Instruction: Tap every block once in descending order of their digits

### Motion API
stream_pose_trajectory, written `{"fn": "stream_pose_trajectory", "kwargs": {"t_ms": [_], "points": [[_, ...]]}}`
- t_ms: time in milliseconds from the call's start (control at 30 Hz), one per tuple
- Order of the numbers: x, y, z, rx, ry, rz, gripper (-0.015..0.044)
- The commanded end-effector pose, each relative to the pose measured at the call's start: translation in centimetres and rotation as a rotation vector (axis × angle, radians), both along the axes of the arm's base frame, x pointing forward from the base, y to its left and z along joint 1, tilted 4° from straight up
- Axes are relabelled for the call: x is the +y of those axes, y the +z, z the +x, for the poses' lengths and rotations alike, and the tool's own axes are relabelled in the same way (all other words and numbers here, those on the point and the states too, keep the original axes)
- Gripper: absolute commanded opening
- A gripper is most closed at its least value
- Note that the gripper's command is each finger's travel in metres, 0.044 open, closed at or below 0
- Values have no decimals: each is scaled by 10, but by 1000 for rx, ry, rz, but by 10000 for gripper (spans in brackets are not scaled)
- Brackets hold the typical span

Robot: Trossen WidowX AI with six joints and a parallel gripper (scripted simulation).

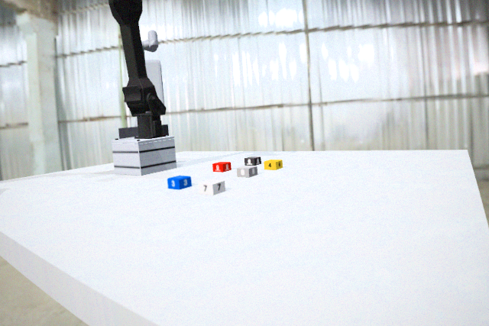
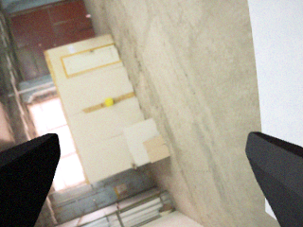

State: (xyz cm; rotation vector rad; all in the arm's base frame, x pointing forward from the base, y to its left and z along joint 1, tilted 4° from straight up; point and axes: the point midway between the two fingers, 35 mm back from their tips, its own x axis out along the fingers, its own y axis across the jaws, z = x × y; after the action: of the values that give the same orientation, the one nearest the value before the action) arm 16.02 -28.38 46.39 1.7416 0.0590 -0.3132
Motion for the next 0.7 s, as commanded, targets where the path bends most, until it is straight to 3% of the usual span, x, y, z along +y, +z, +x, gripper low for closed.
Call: {"fn": "stream_pose_trajectory", "kwargs": {"t_ms": [0,67,300,667], "points": [[-1,-1,1,4,-1,-6,400],[-7,-12,8,45,2,-54,400],[-8,-114,63,374,213,-298,400],[55,-278,107,848,837,-770,400]]}}
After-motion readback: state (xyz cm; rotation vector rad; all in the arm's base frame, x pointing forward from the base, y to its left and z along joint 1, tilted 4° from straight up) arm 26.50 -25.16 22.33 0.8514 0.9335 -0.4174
